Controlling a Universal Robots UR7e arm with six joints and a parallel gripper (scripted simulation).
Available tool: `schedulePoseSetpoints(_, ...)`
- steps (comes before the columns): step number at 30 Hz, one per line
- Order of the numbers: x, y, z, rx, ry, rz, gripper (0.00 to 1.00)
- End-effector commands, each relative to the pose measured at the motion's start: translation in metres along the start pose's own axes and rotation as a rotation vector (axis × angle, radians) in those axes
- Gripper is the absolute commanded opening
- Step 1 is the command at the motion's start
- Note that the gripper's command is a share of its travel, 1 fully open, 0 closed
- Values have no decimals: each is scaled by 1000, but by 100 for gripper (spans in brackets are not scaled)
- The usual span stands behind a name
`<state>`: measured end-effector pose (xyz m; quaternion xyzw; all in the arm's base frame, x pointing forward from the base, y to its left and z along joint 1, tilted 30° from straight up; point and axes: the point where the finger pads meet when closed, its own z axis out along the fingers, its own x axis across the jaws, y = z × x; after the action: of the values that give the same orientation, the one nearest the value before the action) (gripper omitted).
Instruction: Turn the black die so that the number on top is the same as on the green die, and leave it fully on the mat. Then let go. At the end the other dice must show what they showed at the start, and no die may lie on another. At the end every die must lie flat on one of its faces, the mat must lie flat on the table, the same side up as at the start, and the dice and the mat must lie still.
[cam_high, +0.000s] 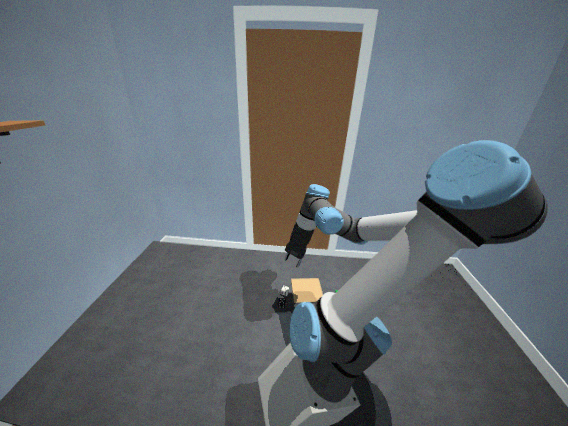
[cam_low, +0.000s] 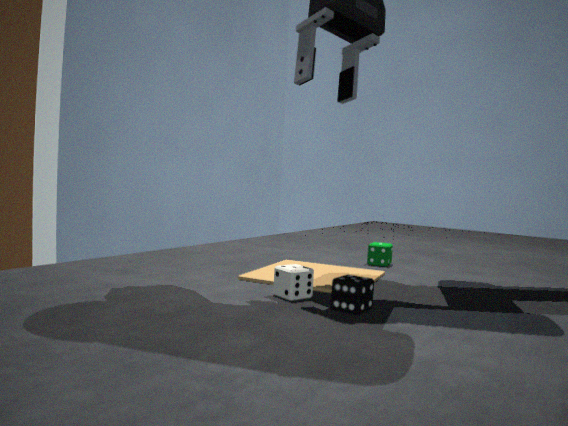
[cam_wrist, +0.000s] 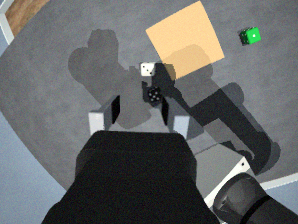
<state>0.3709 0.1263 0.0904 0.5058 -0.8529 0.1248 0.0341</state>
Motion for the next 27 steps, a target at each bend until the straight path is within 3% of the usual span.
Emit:
schedulePoseSetpoints(1, 0, 0, 0, 1, -1, 0, 100)
schedulePoseSetpoints(20, 1, -2, 0, 3, 0, 3, 100)
schedulePoseSetpoints(27, 35, -37, 3, 50, 16, 77, 100)
